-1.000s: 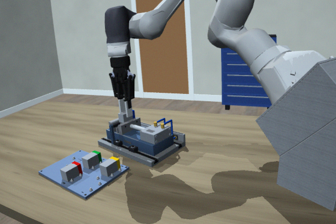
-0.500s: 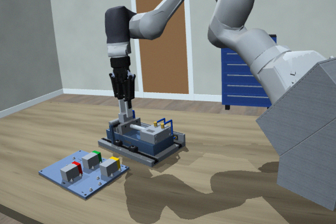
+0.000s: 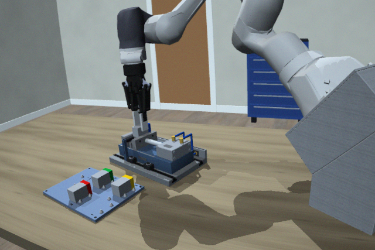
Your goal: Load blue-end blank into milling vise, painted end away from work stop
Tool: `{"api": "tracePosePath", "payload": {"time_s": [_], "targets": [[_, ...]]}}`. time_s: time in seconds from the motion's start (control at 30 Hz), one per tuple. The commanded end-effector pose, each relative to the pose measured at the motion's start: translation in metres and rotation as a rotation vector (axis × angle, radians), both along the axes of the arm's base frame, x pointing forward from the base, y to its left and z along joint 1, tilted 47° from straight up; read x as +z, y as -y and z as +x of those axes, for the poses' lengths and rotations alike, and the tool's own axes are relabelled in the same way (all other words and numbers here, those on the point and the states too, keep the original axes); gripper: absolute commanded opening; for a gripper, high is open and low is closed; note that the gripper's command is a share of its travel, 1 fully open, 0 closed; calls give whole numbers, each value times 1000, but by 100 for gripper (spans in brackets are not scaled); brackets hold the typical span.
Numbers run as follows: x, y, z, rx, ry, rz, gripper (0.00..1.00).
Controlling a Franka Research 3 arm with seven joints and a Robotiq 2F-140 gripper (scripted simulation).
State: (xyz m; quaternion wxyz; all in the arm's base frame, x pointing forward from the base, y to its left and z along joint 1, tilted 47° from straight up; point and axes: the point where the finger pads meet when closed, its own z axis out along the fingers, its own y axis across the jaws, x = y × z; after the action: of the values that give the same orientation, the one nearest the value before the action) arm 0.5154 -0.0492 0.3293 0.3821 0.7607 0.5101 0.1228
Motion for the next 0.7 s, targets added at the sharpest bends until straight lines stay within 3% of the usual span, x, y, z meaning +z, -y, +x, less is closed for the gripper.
{"api": "tracePosePath", "payload": {"time_s": [0.0,0.67], "targets": [[0,-2,1,3,3,2,0],[0,1,0,0,1,1,0]]}}
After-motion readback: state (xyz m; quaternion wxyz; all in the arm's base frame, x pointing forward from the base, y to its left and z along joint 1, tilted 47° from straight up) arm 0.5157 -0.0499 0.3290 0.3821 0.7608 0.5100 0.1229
